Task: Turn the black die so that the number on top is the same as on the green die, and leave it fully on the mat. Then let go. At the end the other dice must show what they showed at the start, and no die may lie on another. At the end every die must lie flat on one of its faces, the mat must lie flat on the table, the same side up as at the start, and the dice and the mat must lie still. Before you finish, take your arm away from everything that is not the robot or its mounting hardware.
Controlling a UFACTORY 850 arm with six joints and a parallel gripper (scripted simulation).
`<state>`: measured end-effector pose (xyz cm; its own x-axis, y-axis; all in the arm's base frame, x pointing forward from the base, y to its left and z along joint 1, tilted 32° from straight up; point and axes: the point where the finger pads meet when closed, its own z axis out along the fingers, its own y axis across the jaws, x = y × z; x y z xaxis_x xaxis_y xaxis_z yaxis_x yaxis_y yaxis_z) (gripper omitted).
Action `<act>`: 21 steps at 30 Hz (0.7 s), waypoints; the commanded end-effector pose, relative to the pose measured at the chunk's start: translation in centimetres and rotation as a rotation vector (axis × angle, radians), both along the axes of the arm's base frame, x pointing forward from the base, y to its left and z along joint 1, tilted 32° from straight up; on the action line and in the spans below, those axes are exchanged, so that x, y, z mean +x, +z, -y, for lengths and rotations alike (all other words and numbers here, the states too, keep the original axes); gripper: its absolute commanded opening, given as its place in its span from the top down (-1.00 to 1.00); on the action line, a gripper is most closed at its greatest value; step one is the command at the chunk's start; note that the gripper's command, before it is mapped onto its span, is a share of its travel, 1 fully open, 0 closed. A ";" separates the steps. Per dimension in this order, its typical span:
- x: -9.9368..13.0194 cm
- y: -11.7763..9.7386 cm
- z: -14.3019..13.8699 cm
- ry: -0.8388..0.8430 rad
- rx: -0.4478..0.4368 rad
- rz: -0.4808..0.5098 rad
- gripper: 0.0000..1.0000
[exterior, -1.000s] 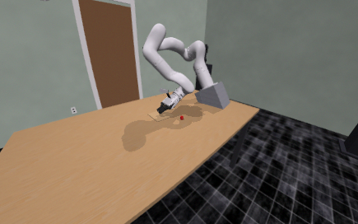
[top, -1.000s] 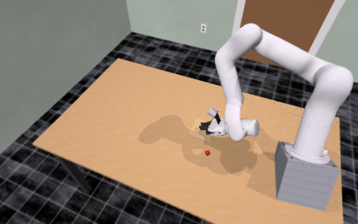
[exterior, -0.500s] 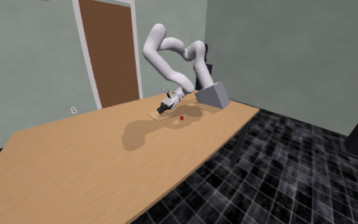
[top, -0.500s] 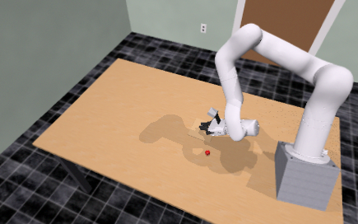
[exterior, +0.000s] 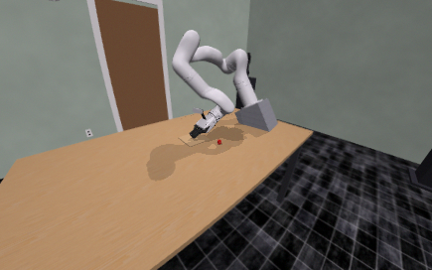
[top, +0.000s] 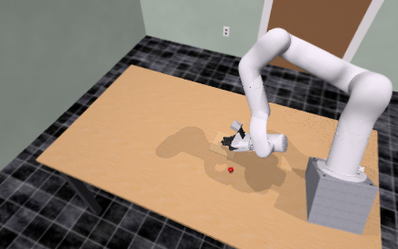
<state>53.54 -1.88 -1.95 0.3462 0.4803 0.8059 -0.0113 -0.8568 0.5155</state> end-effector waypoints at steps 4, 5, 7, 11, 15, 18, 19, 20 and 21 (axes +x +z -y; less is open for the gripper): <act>0.1 -0.3 0.2 0.001 0.000 0.001 0.69; 0.1 -0.3 0.2 0.001 0.000 0.001 0.69; 0.1 -0.3 0.2 0.001 0.000 0.001 0.69; 0.1 -0.4 0.2 0.001 0.000 0.001 0.69; 0.1 -0.4 0.2 0.001 0.000 0.001 0.69; 0.1 -0.4 0.2 0.001 0.000 0.001 0.69; 0.1 -0.4 0.2 0.001 0.000 0.001 0.69; 0.1 -0.4 0.2 0.001 0.000 0.001 0.69; 0.1 -0.4 0.2 0.001 0.000 0.001 0.69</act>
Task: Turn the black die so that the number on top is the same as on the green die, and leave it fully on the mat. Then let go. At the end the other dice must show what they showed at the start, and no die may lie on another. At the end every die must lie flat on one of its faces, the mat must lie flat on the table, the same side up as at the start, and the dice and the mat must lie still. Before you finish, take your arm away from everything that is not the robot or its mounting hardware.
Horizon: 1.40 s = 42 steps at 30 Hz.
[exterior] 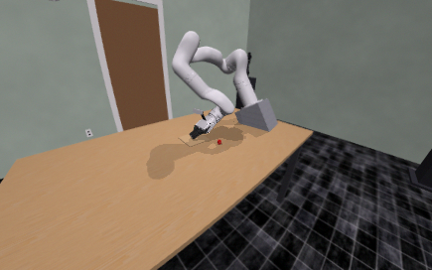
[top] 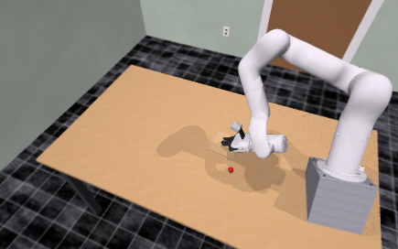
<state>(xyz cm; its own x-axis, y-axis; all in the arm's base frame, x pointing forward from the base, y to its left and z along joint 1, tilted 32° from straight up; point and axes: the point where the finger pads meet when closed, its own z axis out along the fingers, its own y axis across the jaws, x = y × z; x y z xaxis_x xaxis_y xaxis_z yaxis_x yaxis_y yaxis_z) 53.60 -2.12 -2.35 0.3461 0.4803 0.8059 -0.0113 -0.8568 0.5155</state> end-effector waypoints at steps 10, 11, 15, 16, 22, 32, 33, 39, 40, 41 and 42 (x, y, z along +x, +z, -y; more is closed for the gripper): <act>0.0 0.0 0.0 0.001 0.000 0.001 0.69; 0.0 0.0 0.0 0.001 0.000 0.001 0.69; 0.0 0.0 0.0 0.001 0.000 0.001 0.69; 0.0 0.0 0.0 0.001 0.000 0.001 0.69; 0.0 0.0 0.0 0.001 0.000 0.001 0.69; 0.0 0.0 0.0 0.001 0.000 0.001 0.45; 0.0 0.0 0.0 0.001 0.000 0.001 0.45; 0.0 0.0 0.0 0.001 0.000 0.001 0.37; 0.0 0.0 0.0 0.001 0.000 0.001 0.28; 0.0 0.0 0.0 0.001 0.000 0.001 0.28; 0.0 0.0 0.0 0.001 0.000 0.001 0.28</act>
